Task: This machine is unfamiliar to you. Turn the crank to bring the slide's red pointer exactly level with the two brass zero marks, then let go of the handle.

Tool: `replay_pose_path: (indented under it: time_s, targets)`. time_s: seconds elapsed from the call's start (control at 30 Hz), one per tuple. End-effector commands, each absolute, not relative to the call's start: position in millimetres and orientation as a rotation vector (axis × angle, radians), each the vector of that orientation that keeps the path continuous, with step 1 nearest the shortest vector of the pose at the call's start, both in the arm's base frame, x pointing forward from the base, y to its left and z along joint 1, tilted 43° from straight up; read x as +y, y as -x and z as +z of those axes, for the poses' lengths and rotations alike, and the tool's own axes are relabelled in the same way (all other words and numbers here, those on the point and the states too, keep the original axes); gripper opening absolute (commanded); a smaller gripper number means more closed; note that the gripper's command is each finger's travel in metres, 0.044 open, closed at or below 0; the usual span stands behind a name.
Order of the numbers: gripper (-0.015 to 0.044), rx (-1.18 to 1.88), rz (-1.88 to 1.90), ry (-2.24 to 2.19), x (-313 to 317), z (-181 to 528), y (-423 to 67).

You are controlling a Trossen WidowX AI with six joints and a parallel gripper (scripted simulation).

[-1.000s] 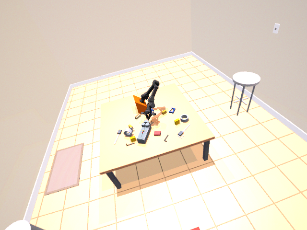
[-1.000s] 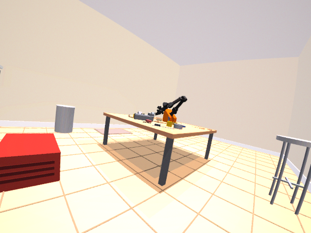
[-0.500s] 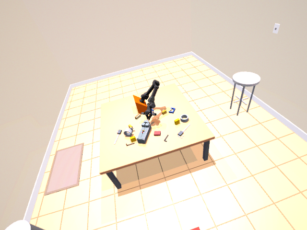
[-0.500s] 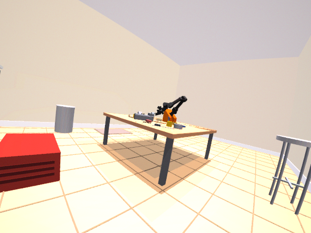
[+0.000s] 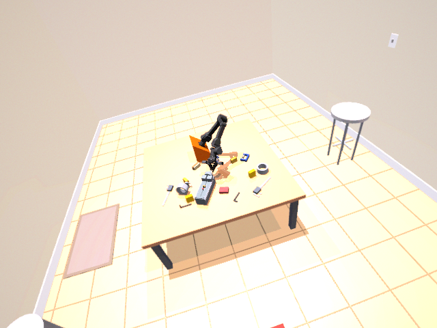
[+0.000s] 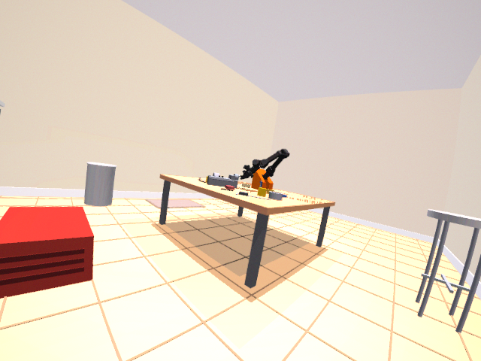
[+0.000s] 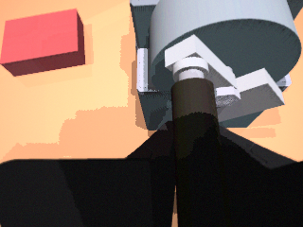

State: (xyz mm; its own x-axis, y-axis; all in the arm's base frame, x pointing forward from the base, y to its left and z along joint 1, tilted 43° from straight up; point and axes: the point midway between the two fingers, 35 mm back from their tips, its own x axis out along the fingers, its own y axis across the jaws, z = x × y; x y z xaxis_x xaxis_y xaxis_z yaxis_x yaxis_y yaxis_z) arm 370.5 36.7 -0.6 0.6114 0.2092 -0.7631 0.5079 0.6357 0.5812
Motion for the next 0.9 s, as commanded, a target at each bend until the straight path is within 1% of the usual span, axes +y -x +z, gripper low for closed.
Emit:
replay_pose_path:
  time_s: [0.0, 0.87]
  targets:
    - [0.0, 0.926, -0.182, -0.893, 45.5, -0.6, -374.2]
    - [0.0, 0.926, -0.182, -0.895, 68.4, -22.2, -375.3]
